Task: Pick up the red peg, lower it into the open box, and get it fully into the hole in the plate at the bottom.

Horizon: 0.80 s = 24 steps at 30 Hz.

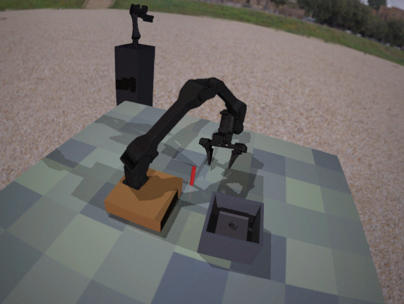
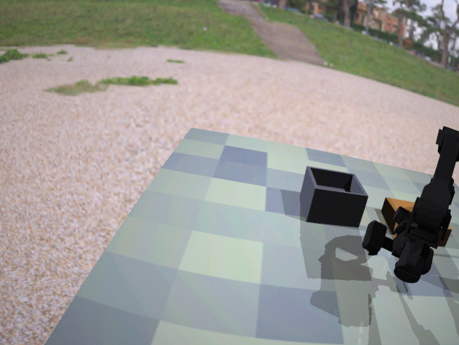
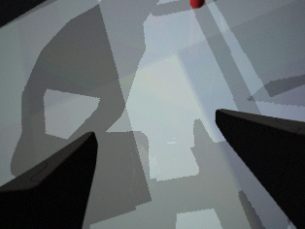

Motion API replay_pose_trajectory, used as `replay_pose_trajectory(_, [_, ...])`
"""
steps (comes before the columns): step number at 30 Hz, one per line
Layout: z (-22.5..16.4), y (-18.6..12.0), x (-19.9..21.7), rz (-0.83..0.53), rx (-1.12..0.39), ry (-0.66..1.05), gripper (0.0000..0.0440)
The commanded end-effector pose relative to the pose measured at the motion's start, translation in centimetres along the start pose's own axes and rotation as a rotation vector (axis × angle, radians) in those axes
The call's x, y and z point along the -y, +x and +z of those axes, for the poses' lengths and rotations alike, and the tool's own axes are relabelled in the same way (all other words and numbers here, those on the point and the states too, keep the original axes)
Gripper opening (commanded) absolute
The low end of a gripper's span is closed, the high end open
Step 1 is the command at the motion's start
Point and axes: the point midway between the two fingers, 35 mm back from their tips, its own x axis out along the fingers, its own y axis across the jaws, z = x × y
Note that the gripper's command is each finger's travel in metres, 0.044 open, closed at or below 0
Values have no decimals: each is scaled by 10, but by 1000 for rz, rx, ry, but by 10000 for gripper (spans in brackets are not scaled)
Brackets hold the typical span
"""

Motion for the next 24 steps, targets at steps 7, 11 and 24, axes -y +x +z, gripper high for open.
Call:
replay_pose_trajectory(7, [43, -3, -8, -174, 1, -168, 333])
replay_pose_trajectory(11, [62, -5, -14, -255, -59, -257, 313])
replay_pose_trajectory(24, [132, -5, -27, -394, -307, -563, 312])
